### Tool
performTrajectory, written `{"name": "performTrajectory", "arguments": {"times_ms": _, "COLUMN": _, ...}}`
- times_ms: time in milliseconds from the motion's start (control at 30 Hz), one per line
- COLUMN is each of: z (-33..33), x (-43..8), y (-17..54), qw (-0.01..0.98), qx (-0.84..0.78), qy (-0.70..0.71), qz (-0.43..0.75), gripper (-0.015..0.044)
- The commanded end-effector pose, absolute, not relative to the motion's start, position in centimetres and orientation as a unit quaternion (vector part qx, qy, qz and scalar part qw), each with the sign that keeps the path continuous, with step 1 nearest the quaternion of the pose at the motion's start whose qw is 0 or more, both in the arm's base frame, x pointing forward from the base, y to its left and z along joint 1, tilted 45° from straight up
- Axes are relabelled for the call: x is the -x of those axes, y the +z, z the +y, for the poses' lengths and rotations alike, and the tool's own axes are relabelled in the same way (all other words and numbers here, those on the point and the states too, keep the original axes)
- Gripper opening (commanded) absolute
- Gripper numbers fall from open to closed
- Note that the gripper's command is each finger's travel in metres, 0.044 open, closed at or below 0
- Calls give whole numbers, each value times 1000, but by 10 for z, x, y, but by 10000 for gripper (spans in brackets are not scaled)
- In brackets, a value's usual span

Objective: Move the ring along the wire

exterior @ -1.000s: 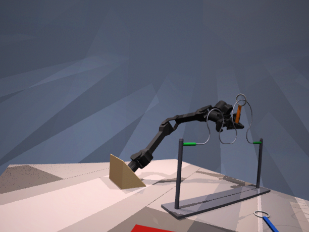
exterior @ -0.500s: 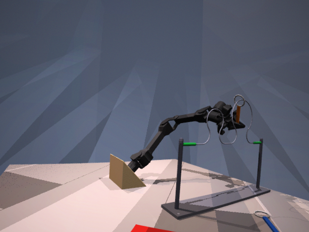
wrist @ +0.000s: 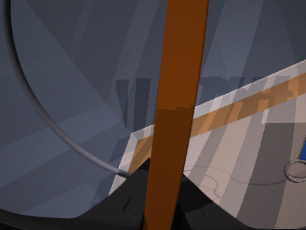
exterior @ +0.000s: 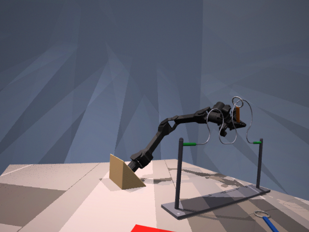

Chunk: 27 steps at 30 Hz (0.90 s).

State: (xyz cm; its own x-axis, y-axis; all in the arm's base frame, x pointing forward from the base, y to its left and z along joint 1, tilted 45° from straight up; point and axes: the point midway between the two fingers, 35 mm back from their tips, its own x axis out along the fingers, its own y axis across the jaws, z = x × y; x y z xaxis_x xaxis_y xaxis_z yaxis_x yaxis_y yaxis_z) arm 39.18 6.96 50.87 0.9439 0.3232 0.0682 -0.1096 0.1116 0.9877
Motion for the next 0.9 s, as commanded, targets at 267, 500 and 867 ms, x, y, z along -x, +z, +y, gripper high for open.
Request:
{"name": "performTrajectory", "arguments": {"times_ms": 267, "z": 69, "x": -391, "y": 515, "qw": 688, "qx": -707, "qy": 152, "qz": 66, "gripper": -150}}
{"name": "performTrajectory", "arguments": {"times_ms": 500, "z": 69, "x": -391, "y": 519, "qw": 656, "qx": -736, "qy": 156, "qz": 58, "gripper": -150}}
{"name": "performTrajectory", "arguments": {"times_ms": 867, "z": 68, "x": -391, "y": 525, "qw": 604, "qx": -779, "qy": 161, "qz": 46, "gripper": -150}}
